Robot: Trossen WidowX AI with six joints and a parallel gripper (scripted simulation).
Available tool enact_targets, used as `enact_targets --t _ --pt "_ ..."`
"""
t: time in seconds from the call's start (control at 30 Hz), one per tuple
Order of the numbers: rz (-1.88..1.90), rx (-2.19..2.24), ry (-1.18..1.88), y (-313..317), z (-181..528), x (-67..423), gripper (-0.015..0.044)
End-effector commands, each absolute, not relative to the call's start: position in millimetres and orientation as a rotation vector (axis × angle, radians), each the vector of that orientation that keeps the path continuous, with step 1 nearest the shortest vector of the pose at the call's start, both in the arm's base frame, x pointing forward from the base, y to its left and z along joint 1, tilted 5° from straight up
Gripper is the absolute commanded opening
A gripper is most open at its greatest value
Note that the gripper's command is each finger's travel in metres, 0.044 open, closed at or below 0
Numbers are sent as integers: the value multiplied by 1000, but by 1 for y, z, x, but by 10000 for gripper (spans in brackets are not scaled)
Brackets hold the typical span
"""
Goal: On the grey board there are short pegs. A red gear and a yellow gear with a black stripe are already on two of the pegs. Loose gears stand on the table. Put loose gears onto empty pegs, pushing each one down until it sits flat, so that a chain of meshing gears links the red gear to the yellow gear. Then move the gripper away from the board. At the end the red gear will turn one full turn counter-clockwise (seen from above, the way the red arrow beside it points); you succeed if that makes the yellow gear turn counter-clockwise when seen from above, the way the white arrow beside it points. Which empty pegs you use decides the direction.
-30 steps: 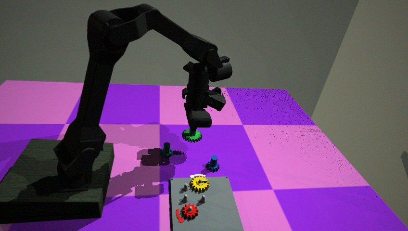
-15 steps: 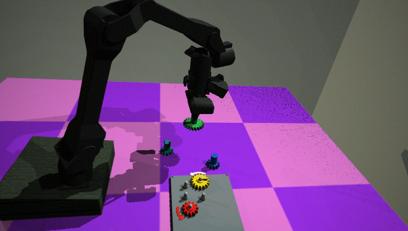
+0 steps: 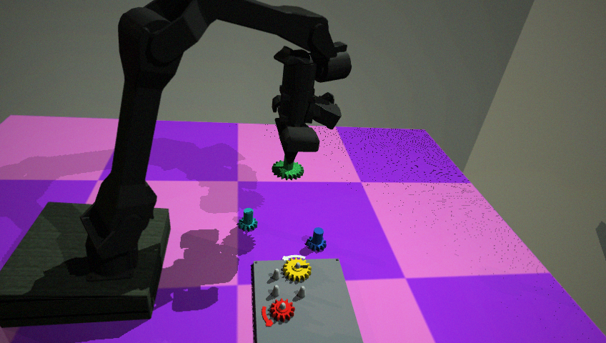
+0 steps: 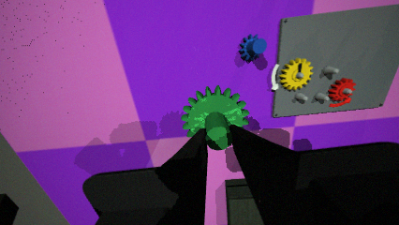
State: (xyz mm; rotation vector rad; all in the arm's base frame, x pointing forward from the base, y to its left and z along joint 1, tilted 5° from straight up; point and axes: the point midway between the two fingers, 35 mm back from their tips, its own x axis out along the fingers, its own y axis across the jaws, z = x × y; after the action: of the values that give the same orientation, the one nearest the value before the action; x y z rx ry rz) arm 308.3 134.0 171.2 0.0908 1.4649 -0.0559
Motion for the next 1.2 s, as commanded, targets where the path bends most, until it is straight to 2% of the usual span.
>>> enact_targets --t 0.0,1.17 --pt "-55 96 1452 133 182 306 0" --pt "-68 94 1457 58 150 324 0"
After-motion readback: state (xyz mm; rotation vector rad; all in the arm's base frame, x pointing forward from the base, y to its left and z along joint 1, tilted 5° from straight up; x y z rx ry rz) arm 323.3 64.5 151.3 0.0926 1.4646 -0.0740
